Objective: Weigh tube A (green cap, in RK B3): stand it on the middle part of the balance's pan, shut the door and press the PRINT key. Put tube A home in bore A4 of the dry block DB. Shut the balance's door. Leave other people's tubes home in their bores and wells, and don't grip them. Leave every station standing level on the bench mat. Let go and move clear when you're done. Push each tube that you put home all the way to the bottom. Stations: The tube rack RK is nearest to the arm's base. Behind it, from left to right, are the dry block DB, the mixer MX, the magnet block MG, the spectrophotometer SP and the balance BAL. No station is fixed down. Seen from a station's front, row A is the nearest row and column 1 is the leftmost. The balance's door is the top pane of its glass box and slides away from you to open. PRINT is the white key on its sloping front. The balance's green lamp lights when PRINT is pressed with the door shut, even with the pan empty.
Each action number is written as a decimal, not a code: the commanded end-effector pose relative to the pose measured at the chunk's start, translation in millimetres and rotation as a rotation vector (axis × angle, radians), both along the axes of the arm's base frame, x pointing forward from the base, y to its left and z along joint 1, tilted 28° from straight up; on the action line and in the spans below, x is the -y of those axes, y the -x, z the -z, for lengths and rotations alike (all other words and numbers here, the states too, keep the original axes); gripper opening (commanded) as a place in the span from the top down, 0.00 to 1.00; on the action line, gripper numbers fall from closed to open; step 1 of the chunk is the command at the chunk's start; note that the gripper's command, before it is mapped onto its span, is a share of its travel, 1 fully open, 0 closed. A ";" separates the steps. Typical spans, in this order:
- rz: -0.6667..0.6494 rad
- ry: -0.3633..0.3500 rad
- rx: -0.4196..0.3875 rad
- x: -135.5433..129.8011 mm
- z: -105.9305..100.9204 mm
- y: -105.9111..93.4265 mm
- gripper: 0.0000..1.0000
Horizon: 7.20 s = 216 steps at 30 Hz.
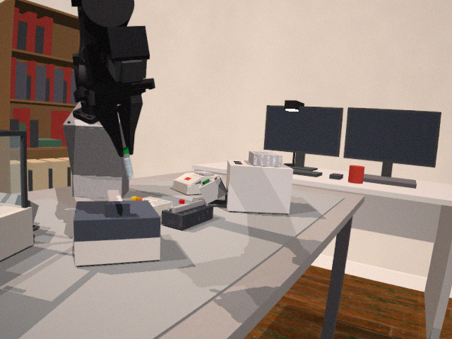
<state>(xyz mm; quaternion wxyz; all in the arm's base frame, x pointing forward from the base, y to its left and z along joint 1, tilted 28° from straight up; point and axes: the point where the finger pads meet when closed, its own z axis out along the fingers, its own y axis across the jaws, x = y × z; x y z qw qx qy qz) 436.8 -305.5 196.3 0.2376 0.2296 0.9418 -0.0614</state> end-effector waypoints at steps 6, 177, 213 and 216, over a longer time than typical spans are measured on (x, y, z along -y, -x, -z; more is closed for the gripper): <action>-0.147 0.030 -0.029 -34.5 4.8 -50.9 0.91; -1.367 0.675 -0.592 -581.5 373.4 187.3 0.91; -1.377 0.679 -0.594 -580.0 370.8 185.5 0.91; -1.377 0.679 -0.594 -580.0 370.8 185.5 0.91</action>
